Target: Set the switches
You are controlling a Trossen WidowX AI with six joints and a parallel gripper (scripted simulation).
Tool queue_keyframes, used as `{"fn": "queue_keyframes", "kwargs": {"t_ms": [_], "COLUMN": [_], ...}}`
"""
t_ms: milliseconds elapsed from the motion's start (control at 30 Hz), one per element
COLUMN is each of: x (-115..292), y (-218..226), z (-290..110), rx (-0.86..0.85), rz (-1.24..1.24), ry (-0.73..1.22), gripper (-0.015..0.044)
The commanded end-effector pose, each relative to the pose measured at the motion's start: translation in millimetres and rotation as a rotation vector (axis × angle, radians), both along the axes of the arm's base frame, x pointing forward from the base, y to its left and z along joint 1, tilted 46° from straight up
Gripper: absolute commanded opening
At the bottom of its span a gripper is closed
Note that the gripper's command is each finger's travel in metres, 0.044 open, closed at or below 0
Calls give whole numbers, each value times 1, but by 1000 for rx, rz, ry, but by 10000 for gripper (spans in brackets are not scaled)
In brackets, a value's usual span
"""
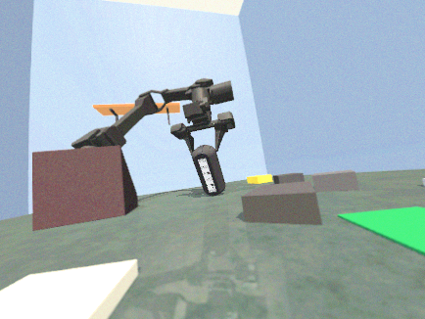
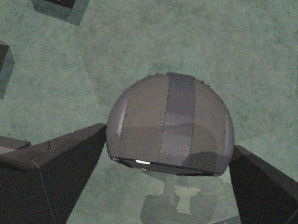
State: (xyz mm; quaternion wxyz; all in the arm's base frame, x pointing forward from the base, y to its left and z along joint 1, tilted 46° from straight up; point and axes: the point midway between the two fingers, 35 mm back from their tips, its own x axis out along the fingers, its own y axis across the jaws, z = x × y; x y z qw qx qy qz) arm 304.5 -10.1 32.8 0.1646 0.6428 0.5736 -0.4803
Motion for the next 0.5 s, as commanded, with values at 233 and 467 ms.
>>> {"fn": "queue_keyframes", "kwargs": {"t_ms": [233, 467], "x": [7, 10], "y": [7, 10], "z": [10, 15], "rx": [-16, -30], "rz": [9, 15], "ry": [-6, -2], "gripper": [335, 335]}}
